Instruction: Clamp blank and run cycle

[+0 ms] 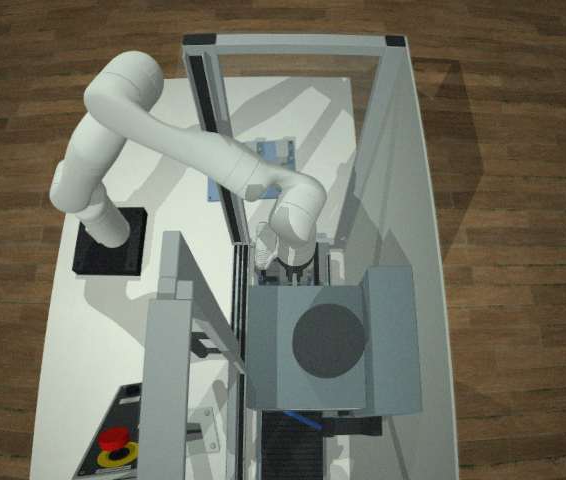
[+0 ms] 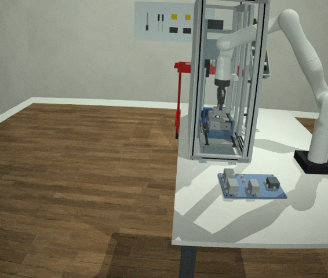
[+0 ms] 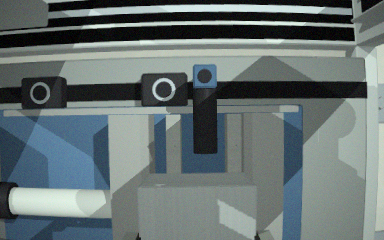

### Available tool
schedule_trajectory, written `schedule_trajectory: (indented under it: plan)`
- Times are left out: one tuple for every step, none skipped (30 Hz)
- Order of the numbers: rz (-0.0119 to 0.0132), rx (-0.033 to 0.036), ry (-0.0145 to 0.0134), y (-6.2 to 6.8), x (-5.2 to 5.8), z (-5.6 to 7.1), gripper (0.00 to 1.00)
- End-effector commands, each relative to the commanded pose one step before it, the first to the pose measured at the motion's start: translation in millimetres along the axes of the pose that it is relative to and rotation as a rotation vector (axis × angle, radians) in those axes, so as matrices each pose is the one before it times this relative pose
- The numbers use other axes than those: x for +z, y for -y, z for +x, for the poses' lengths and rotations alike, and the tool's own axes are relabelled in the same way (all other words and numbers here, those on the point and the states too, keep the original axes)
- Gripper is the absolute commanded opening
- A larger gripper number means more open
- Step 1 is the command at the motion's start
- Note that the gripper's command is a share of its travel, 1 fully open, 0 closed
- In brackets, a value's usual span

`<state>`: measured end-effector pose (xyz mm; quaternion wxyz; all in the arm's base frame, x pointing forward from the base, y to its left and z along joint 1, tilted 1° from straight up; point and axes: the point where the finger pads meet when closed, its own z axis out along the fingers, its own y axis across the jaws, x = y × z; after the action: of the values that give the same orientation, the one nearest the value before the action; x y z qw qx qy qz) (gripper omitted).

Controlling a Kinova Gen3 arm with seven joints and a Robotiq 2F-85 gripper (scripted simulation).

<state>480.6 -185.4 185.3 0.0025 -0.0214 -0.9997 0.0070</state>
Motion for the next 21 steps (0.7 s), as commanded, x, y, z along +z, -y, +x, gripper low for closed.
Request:
schedule_trajectory:
  plan:
    - [0.00050, 0.00000, 0.00221, 0.15, -1.00, -0.45, 0.10]
    - [0.00000, 0.00000, 0.00000, 0.00, 0.00, 0.00, 0.10]
    - [0.00000, 0.00000, 0.00002, 0.00, 4.00, 0.01, 0.10]
    - [0.00000, 0.00000, 0.00001, 0.00, 4.00, 0.00, 0.10]
    - [0.00000, 0.00000, 0.00001, 0.00, 4.00, 0.00, 0.10]
    - [0.00000, 0.00000, 0.00001, 0.00, 4.00, 0.00, 0.10]
    - [0.00000, 0.00000, 0.00001, 0.00, 4.00, 0.00, 0.10]
    - [0.00000, 0.00000, 0.00000, 0.00, 0.00, 0.00, 0.10]
    - [0.00000, 0.00000, 0.00000, 0.00, 0.00, 0.00, 0.10]
    - [0.00000, 0.00000, 0.00000, 0.00, 0.00, 0.00, 0.10]
    - [0.00000, 0.00000, 0.00000, 0.00, 0.00, 0.00, 0.10]
    - [0.00000, 0.00000, 0.00000, 0.00, 0.00, 0.00, 0.10]
    - [0.00000, 0.00000, 0.00000, 0.00, 0.00, 0.00, 0.10]
    - [0.00000, 0.00000, 0.00000, 0.00, 0.00, 0.00, 0.10]
    - [0.00000, 0.00000, 0.00000, 0.00, 0.00, 0.00, 0.10]
    - [0.00000, 0.00000, 0.00000, 0.00, 0.00, 0.00, 0.10]
    - [0.00000, 0.00000, 0.00000, 0.00, 0.00, 0.00, 0.10]
    - [0.00000, 0.00000, 0.00000, 0.00, 0.00, 0.00, 0.10]
    - [0.00000, 0.00000, 0.00000, 0.00, 0.00, 0.00, 0.10]
    - [0.00000, 0.00000, 0.00001, 0.00, 0.88, 0.00, 0.10]
    - [0.00000, 0.00000, 0.00000, 0.00, 0.90, 0.00, 0.10]
